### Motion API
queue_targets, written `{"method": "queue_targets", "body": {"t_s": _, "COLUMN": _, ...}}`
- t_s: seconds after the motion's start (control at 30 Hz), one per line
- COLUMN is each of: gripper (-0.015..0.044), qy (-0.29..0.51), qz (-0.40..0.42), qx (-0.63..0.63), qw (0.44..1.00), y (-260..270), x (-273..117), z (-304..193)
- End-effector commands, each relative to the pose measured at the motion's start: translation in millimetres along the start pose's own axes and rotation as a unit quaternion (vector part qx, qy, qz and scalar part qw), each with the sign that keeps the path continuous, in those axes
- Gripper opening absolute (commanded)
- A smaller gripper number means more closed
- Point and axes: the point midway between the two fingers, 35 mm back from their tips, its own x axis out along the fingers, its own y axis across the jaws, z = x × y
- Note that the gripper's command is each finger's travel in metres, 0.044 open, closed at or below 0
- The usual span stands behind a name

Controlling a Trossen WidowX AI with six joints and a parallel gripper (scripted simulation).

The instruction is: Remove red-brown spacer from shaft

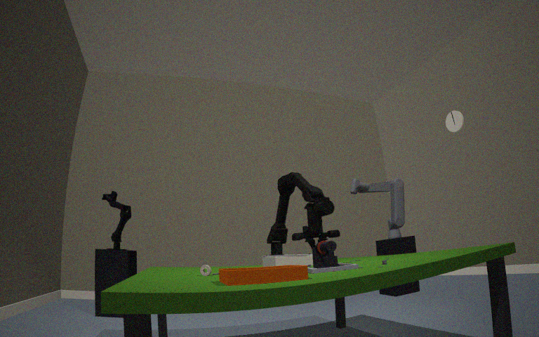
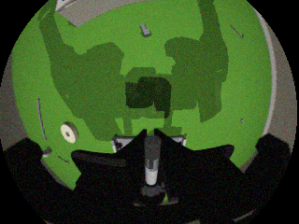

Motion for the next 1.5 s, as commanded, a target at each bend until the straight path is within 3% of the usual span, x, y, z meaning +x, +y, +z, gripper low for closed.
{"method": "queue_targets", "body": {"t_s": 0.0, "gripper": 0.0000, "qy": 0.000, "qz": 0.001, "qx": 0.002, "qw": 1.000, "y": 0.3, "x": -0.3, "z": 0.7}}
{"method": "queue_targets", "body": {"t_s": 1.47, "gripper": 0.0000, "qy": 0.000, "qz": 0.001, "qx": 0.002, "qw": 1.000, "y": 0.3, "x": -0.2, "z": 4.5}}
